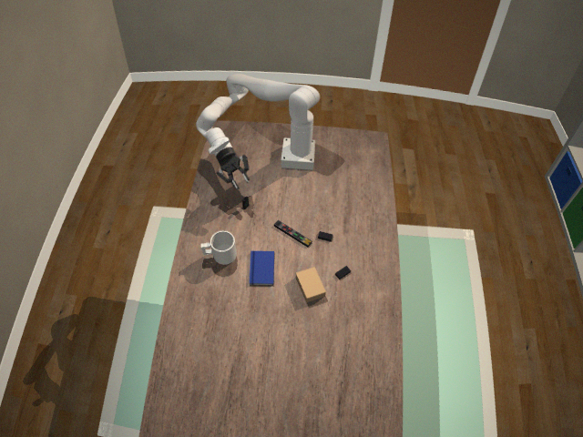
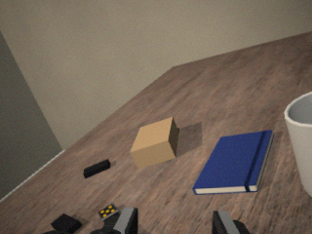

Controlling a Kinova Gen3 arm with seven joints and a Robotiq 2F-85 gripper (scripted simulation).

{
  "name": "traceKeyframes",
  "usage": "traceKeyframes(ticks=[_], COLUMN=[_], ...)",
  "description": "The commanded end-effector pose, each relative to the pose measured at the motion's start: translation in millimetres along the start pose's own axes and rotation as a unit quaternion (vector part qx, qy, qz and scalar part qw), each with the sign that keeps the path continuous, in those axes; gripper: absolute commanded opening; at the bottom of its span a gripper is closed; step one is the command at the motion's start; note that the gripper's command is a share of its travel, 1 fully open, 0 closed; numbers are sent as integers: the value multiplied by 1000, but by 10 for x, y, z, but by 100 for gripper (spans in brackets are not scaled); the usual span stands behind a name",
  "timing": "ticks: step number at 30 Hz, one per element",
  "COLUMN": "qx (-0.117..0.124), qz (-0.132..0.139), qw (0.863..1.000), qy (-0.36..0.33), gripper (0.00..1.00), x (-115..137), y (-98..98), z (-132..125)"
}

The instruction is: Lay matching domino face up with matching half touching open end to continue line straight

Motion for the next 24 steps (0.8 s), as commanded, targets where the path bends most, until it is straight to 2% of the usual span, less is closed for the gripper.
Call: traceKeyframes(ticks=[1,15,17,24], qx=[-11,-66,-66,-92], qz=[-3,-11,-11,-16], qw=[1000,994,994,988], qy=[-12,-87,-87,-123], gripper=[48,48,48,48], x=[4,7,7,9], y=[3,1,1,-3], z=[0,-10,-10,-11])
Point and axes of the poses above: the point where the finger pads meet when closed, its own y axis back along the fingers, its own z axis across the jaws, x = y × z, the point moved 1 cm from there along y, back along the fingers, and after that the axes turned 3 degrees about -y, right-handed, at the moved point
